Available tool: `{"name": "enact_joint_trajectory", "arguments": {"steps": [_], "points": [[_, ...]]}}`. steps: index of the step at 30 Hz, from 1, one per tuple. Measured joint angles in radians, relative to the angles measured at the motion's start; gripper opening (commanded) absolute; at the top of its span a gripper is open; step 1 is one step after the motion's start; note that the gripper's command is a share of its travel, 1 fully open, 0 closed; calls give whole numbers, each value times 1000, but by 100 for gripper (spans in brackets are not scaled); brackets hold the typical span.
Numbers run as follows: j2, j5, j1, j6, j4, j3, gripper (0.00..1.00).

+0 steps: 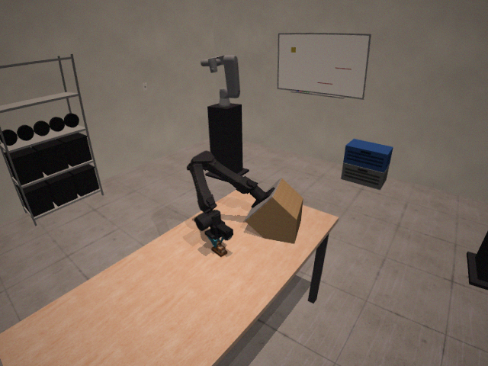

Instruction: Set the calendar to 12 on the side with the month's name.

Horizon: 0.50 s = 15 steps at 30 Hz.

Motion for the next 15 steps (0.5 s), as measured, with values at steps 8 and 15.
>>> {"name": "enact_joint_trajectory", "arguments": {"steps": [8, 15], "points": [[2, 0, -1, 0, 0, 0, 27], [3, -1, -4, -2, 6, 0, 27]]}}
